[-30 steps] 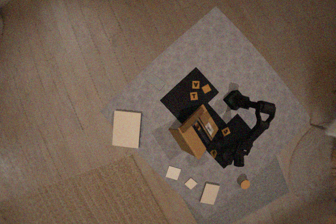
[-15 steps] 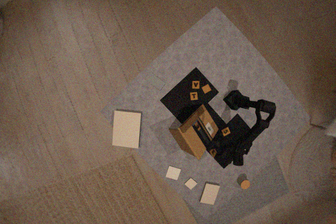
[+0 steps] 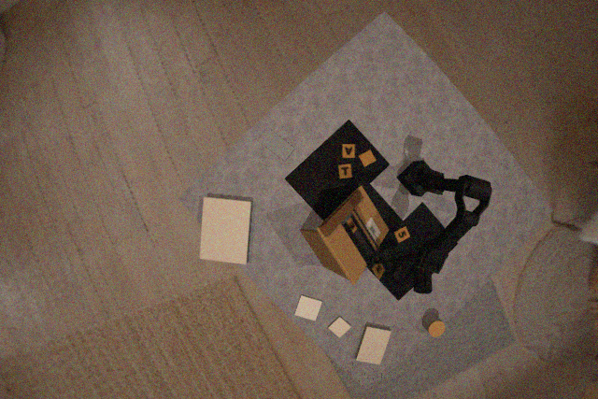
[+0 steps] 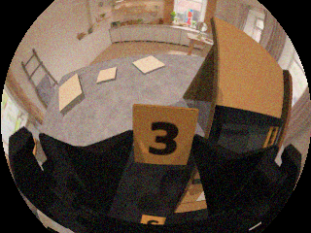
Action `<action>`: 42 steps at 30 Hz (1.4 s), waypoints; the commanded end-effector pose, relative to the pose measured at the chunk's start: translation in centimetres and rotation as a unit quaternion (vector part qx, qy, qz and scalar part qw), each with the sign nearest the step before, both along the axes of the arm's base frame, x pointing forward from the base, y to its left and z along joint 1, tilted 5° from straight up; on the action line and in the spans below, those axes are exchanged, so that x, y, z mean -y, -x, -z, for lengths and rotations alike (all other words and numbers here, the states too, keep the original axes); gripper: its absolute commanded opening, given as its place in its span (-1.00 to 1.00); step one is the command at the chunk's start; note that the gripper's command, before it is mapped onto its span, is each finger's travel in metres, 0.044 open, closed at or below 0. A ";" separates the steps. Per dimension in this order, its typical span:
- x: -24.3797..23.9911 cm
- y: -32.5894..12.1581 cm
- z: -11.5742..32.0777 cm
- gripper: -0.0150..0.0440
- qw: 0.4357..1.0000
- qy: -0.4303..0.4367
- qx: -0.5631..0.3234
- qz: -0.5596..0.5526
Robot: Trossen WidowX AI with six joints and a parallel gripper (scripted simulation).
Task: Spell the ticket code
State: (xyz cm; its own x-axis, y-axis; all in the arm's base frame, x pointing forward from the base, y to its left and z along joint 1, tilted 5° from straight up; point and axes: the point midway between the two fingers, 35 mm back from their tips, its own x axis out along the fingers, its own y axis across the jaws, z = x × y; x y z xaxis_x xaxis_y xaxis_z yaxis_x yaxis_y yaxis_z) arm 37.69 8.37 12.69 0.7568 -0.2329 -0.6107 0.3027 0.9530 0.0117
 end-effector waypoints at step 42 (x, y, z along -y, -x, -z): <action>2.2 0.7 0.1 -0.49 1.000 0.001 -0.001 -0.003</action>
State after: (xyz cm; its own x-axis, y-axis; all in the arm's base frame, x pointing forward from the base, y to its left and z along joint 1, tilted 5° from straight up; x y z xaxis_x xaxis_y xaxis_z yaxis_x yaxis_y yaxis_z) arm 37.07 6.35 12.67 0.7564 -0.2339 -0.6108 0.3026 0.9531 0.0097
